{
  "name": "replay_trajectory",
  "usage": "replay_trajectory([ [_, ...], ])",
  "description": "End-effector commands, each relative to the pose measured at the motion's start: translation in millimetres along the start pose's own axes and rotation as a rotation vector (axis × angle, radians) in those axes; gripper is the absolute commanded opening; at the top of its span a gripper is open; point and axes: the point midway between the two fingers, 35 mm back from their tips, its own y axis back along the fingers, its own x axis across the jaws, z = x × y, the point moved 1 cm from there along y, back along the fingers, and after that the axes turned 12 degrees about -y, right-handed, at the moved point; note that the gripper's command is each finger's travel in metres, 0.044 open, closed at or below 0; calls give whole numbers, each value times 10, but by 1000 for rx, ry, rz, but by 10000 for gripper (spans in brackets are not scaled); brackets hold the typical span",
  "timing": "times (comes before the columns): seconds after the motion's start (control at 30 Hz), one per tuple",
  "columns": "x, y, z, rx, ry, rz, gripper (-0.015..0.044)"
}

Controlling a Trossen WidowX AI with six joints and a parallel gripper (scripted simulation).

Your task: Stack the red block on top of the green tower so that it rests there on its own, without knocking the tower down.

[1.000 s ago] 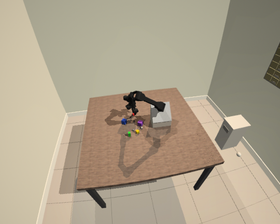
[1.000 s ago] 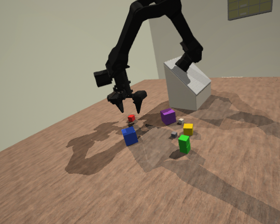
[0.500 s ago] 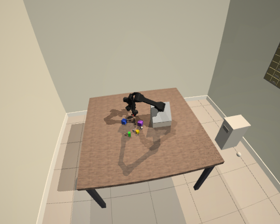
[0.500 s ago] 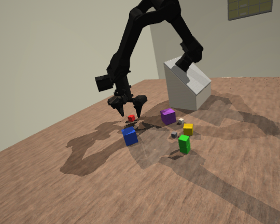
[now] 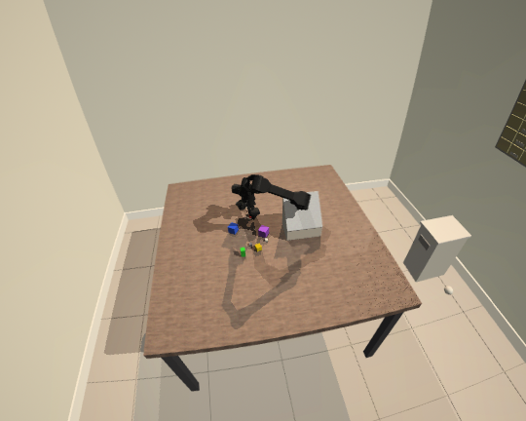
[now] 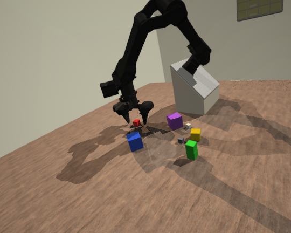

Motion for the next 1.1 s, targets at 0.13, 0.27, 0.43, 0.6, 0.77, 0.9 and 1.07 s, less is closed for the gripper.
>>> replay_trajectory([
  [0.13,1,-3,-4,-1,-4,3,440],
  [0.27,1,-3,-4,-1,-4,3,335],
  [0.43,1,-3,-4,-1,-4,3,204],
  [0.6,1,-3,-4,-1,-4,3,92],
  [0.77,1,-3,-4,-1,-4,3,59],
  [0.9,-2,64,0,-1,-4,2,0],
  [1.07,-8,317,2,-1,-4,1,0],
])
